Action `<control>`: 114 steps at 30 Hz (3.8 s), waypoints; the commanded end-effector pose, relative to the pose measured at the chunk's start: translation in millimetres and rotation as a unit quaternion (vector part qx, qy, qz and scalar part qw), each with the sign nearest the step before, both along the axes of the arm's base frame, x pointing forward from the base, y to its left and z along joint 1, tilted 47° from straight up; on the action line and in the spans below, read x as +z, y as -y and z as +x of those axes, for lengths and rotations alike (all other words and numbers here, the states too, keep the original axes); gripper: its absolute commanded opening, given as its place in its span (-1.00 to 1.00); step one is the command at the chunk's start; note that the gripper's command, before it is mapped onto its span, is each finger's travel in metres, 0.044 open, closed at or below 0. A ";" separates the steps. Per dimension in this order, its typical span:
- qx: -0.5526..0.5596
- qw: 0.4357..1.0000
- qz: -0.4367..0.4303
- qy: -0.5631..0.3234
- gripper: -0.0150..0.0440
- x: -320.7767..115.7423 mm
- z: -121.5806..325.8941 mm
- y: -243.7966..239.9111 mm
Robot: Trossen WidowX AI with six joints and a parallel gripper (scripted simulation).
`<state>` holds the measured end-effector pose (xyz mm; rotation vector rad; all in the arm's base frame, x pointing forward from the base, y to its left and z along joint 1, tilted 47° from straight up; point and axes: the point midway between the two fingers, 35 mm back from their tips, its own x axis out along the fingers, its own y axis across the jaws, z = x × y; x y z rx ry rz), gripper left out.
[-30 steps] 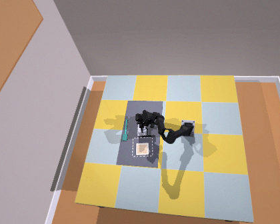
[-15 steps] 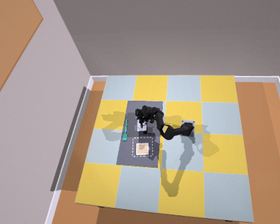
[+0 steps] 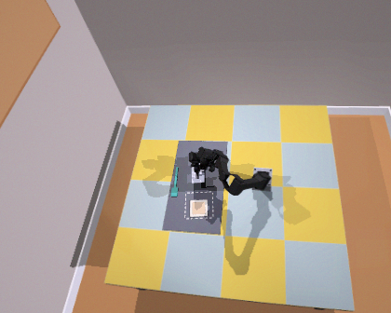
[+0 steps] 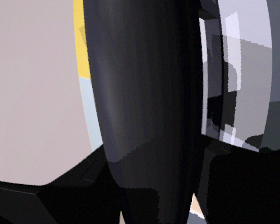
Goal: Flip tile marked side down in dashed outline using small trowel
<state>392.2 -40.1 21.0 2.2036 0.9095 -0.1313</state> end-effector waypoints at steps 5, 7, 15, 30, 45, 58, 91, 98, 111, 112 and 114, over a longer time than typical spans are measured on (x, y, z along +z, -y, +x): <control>-0.001 1.000 -0.003 0.005 -0.49 1.5 0.7 3.0; -0.001 1.000 -0.003 0.005 -0.49 1.5 0.7 3.0; -0.001 1.000 -0.003 0.005 -0.49 1.5 0.7 3.0; -0.032 0.998 0.013 -0.047 -0.49 -13.5 8.5 7.1; -0.175 0.954 0.047 -0.238 -0.49 -72.2 30.4 37.4; -0.300 0.875 0.050 -0.376 -0.49 -119.2 31.3 61.2; -0.495 0.695 -0.007 -0.521 -0.49 -175.3 6.4 95.3; -0.495 0.695 -0.007 -0.521 -0.49 -183.2 6.9 87.0; -0.494 0.695 -0.006 -0.522 -0.49 -197.8 7.0 71.5; -0.494 0.695 -0.006 -0.522 -0.49 -198.6 7.0 70.5; -0.494 0.695 -0.006 -0.522 -0.49 -199.4 7.0 69.7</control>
